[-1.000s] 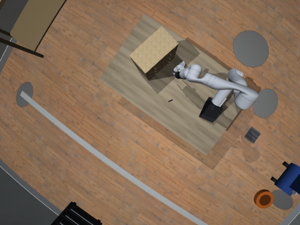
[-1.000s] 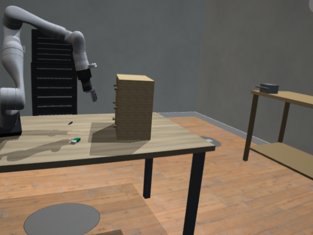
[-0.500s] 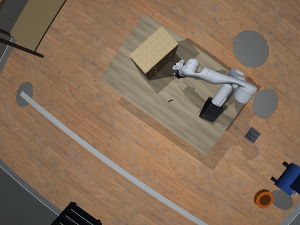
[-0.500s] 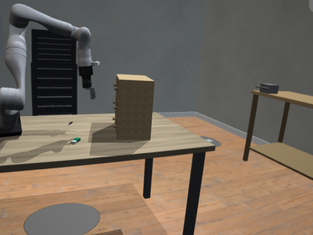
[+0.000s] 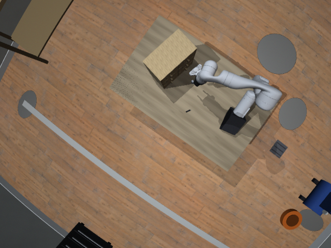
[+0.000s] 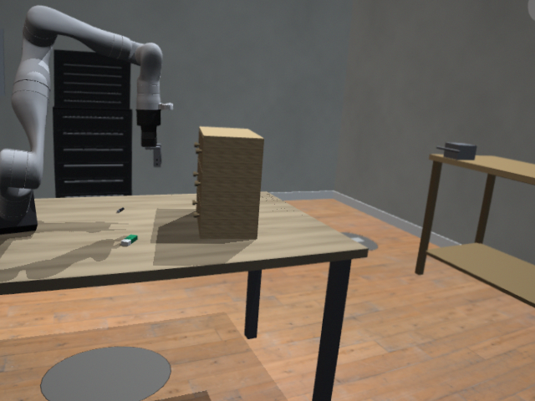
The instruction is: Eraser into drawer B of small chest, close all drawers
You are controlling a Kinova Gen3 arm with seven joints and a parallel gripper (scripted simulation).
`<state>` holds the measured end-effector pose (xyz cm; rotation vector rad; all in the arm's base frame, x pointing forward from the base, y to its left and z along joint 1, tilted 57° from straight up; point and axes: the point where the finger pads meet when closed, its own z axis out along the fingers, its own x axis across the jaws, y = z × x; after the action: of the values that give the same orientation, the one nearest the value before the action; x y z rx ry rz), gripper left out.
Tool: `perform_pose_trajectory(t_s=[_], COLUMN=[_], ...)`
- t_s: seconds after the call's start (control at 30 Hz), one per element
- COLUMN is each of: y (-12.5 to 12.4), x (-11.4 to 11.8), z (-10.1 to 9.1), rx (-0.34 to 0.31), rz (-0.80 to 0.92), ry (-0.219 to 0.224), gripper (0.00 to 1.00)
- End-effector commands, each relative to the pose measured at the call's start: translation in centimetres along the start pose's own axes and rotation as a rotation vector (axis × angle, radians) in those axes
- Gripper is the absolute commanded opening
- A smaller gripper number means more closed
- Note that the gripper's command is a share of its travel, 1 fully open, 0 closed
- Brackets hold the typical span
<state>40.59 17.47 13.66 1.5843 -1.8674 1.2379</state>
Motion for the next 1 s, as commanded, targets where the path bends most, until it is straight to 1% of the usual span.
perform_pose_trajectory(t_s=[0.0, 0.17, 0.23, 0.4, 0.97], y=[-0.25, -0.49, -0.20, -0.30, -0.31], x=[0.25, 0.12, 0.24, 0.18, 0.18], z=[-0.24, -0.35, -0.38, -0.47, -0.51], rx=[-0.014, -0.014, -0.027, -0.030, -0.032], rz=[0.011, 0.011, 0.011, 0.011, 0.011], ry=[0.000, -0.004, -0.001, -0.003, -0.004], gripper=[1.00, 1.00, 1.00, 1.00, 1.00])
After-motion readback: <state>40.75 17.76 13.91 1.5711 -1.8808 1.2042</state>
